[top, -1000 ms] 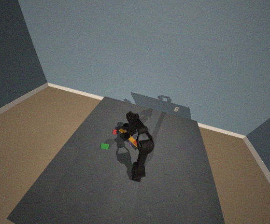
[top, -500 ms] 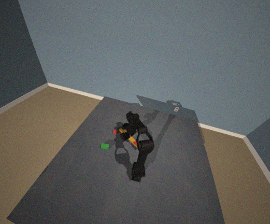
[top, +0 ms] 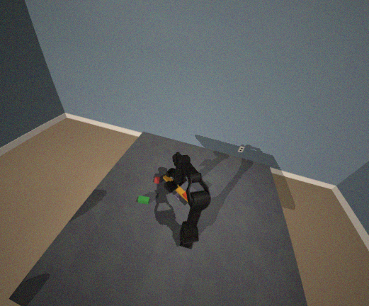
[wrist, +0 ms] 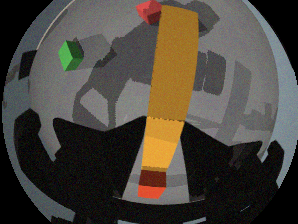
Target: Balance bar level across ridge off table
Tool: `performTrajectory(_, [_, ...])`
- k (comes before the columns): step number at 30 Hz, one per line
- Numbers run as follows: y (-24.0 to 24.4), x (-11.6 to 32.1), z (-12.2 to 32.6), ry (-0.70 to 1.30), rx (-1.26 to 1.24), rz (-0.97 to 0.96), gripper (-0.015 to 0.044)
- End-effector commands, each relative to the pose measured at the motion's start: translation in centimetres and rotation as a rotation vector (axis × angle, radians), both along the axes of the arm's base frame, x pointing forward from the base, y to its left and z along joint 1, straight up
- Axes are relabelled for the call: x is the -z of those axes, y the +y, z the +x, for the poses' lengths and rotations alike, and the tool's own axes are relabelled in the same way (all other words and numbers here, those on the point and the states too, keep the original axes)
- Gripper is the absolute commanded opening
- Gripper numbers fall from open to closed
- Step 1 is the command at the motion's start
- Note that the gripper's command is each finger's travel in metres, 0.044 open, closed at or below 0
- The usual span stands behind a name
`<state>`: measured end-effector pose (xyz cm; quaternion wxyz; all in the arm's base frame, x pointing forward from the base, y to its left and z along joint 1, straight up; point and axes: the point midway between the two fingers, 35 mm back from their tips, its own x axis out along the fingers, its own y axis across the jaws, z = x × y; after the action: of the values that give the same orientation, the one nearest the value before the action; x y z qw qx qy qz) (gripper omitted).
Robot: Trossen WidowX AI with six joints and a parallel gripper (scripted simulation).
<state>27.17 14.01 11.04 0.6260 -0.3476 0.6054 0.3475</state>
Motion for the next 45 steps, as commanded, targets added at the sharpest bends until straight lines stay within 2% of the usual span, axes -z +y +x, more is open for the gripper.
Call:
performTrajectory(1, [0.0,0.0,0.0,0.0,0.0,0.0,0.0185])
performTrajectory(12, [0.0,0.0,0.0,0.0,0.0,0.0,0.0185])
performTrajectory(22, [0.0,0.0,0.0,0.0,0.0,0.0,0.044])
performTrajectory(26, [0.1,-0.7,0.1,0.0,0.0,0.0,0.044])
performTrajectory(35, [-0.1,-9.8,-0.2,0.0,0.0,0.0,0.044])
performTrajectory(45, [-0.1,-10.0,-0.2,0.0,0.0,0.0,0.044])
